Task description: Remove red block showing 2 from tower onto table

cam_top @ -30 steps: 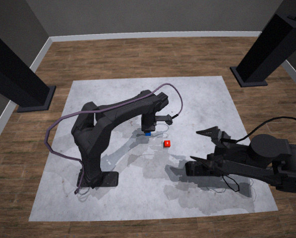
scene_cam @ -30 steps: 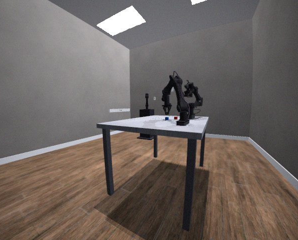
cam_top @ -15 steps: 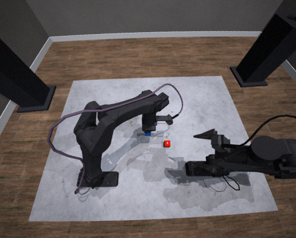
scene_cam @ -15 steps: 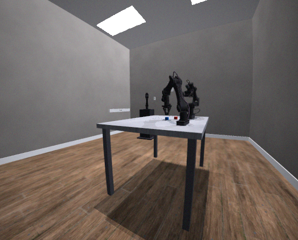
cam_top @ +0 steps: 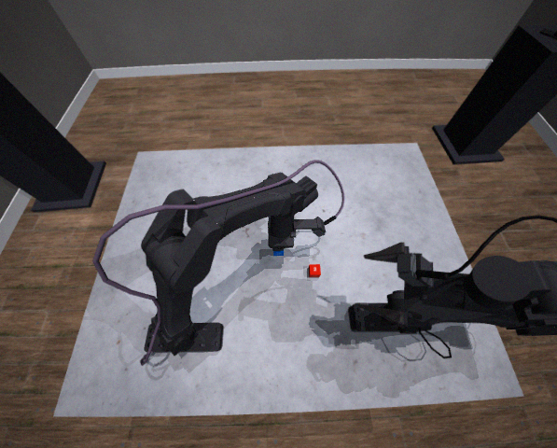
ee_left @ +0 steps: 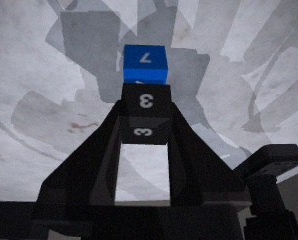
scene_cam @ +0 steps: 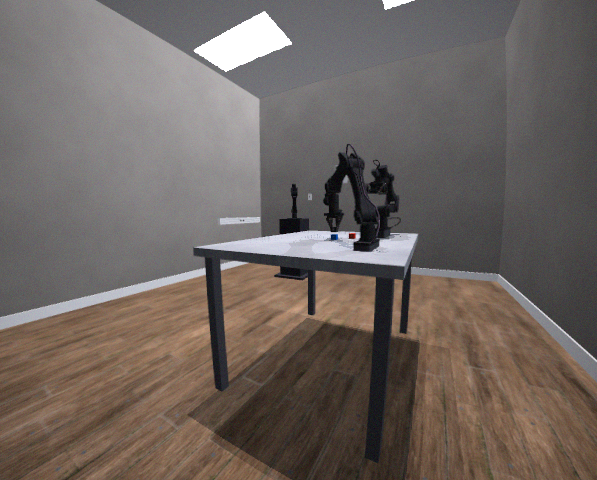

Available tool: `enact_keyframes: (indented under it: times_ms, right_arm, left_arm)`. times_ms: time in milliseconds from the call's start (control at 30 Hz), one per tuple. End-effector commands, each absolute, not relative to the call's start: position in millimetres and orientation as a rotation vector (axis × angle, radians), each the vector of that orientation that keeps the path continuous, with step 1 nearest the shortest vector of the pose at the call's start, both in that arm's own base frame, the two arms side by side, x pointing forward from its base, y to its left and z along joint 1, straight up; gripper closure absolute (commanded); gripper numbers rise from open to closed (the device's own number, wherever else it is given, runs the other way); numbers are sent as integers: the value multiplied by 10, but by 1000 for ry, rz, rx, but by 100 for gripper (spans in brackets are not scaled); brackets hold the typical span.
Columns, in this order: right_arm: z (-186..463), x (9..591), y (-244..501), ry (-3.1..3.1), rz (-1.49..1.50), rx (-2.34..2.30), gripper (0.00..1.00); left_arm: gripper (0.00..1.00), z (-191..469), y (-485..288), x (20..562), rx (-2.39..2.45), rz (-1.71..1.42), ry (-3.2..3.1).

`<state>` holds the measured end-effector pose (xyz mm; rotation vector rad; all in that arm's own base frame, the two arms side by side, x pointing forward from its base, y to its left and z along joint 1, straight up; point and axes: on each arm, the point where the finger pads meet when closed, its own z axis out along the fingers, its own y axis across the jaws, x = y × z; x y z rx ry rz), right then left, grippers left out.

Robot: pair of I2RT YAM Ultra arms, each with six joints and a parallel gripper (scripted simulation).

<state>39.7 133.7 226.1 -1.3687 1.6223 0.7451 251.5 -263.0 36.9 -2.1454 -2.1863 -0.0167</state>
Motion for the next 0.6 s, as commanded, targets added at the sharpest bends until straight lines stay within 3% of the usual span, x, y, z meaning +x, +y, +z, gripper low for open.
enact_keyframes:
  times_ms: [0,567]
  right_arm:
    - [2370,395,1261,1608,772,-1343,0]
    - [2345,390,1298,1609,766,-1354,0]
  left_arm:
    - [73,397,-2699,2524,-2179,-14,-2202]
    - [73,312,-2665,2531,-2175,-14,-2204]
